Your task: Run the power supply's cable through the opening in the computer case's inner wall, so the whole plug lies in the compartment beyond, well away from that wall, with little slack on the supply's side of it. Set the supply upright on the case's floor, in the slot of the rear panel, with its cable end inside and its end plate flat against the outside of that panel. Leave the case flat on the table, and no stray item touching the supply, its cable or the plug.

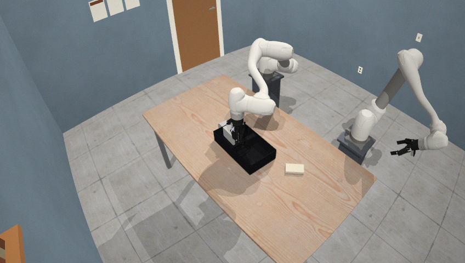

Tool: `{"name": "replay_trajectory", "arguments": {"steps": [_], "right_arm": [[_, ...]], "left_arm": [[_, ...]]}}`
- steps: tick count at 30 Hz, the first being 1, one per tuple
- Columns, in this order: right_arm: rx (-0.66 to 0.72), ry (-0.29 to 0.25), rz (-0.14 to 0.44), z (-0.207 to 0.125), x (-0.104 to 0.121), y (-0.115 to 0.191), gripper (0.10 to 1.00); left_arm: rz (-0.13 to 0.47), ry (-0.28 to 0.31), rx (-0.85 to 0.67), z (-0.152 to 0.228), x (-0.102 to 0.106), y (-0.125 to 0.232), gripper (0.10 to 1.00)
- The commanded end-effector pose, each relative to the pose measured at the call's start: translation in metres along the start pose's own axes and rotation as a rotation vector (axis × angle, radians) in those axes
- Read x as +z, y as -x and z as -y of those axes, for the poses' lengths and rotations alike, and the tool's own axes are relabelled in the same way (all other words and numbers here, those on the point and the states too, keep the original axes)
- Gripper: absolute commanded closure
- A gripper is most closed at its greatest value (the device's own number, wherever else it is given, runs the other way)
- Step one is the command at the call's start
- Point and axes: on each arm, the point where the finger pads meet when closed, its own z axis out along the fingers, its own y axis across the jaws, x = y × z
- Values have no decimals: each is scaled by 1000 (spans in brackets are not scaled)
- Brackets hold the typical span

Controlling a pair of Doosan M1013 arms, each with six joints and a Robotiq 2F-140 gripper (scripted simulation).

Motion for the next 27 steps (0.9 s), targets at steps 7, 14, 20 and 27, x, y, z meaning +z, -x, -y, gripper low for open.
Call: {"name": "replay_trajectory", "arguments": {"steps": [7,14,20,27], "right_arm": [[0,-1,1,0,-8,0,819],[0,-1,1,0,-25,0,819],[0,-1,1,0,-32,0,819],[0,-1,1,0,-32,0,819]], "left_arm": [[-1,0,0,0,0,0,98],[-1,0,0,0,0,0,98],[-1,0,0,0,0,0,98],[-1,0,0,0,0,0,98]]}}
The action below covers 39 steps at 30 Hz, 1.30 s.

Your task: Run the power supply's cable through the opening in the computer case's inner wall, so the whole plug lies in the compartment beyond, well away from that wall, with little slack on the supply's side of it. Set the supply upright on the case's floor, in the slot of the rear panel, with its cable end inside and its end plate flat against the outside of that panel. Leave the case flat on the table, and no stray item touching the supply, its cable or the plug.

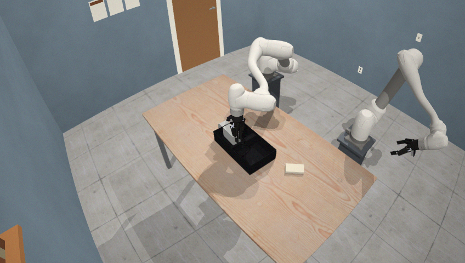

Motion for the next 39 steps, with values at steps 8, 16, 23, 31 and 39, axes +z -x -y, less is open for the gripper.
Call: {"name": "replay_trajectory", "arguments": {"steps": [8,16,23,31,39], "right_arm": [[0,-1,1,0,-2,0,819],[0,-1,1,0,-2,0,819],[0,-1,1,0,-2,0,819],[0,-1,1,0,-20,0,819],[0,-1,1,0,-91,0,819]], "left_arm": [[-1,0,0,0,0,0,98],[-1,0,0,0,0,0,98],[-1,0,0,0,0,0,98],[-1,0,0,0,0,0,98],[-1,0,0,0,0,0,98]]}}
